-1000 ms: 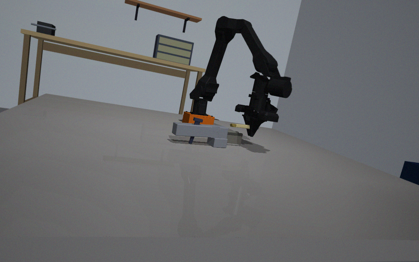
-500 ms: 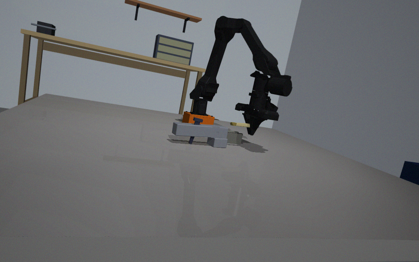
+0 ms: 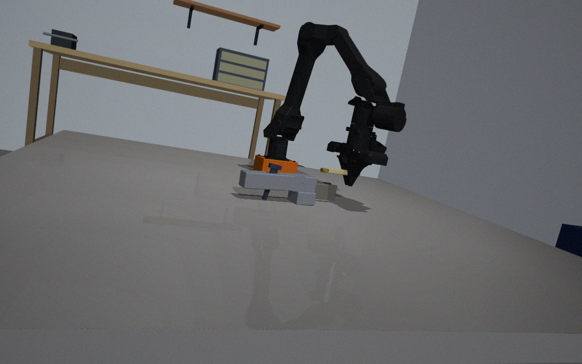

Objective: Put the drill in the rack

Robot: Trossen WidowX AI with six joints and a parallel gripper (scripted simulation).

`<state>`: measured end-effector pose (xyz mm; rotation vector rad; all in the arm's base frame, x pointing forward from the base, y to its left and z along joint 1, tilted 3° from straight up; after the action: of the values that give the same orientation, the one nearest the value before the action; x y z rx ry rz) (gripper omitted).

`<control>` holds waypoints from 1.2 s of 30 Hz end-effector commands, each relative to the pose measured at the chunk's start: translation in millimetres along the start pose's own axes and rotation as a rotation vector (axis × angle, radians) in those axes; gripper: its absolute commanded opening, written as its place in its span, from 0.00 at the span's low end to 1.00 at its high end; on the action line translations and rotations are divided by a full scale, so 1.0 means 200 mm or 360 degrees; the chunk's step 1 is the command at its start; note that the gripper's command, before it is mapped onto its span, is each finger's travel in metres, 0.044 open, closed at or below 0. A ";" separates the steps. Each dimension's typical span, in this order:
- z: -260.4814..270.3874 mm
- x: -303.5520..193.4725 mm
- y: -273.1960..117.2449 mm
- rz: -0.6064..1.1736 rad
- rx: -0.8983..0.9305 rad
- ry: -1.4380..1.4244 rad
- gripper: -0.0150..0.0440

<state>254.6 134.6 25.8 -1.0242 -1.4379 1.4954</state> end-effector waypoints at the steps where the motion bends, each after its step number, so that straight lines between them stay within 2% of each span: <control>1: -0.01 0.00 -0.02 -0.0005 -0.0005 -0.0007 0.25; 26: -0.01 0.01 -0.05 -0.0006 -0.0006 -0.0007 0.25; 36: 0.06 0.03 -0.03 -0.0006 -0.0004 -0.0007 0.25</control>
<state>246.9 136.4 32.5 -1.0177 -1.4403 1.5042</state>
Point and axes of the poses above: the point midway between the two fingers, 35 mm back from their tips, its own y axis out along the fingers, its own z axis across the jaws, x = y × z, the point moved 1 cm from there along -y, back along the fingers, and after that the axes turned 10 degrees about -y, right-handed, at the moved point
